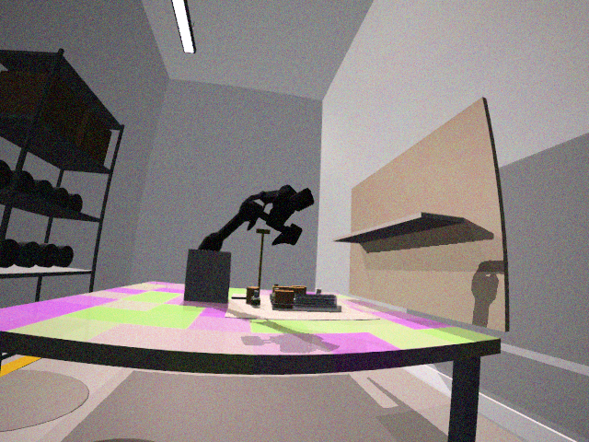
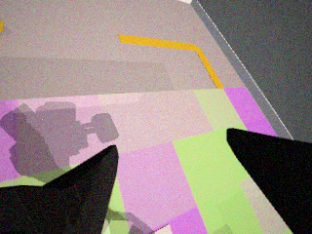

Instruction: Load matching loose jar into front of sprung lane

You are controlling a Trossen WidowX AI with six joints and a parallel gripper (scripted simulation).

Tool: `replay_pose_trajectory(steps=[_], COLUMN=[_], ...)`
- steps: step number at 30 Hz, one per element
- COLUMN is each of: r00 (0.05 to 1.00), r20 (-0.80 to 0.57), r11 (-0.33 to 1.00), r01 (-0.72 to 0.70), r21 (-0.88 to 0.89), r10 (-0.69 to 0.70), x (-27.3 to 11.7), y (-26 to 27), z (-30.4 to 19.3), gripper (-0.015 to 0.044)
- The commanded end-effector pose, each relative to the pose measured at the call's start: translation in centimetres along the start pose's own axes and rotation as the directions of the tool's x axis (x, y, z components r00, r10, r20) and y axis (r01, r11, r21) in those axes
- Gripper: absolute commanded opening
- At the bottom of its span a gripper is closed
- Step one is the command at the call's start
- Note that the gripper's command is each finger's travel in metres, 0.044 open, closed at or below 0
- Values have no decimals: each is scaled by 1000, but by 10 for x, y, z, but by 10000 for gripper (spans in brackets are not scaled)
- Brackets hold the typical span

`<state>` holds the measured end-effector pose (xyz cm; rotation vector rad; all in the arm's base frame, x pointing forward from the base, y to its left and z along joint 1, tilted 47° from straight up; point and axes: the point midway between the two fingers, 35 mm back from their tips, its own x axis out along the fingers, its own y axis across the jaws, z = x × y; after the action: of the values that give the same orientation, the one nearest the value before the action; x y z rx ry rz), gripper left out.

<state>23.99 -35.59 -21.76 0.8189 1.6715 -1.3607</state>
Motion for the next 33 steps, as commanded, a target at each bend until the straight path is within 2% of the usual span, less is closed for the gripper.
replay_pose_trajectory(steps=[1,2,9,17,27,33], r00=[1000,1000,966,858,637,620], r20=[-4,-15,-182,-395,-635,-650], r11=[1000,999,912,646,179,146], r01=[-4,-18,-236,-510,-753,-763], r21=[-8,-32,-335,-568,-633,-629], r10=[4,18,183,330,436,441], x=[-1,-2,-30,-64,-105,-111], y=[1,3,26,30,2,1], z=[-2,-6,-80,-181,-312,-322], gripper=[426,440,440,440,440,440])
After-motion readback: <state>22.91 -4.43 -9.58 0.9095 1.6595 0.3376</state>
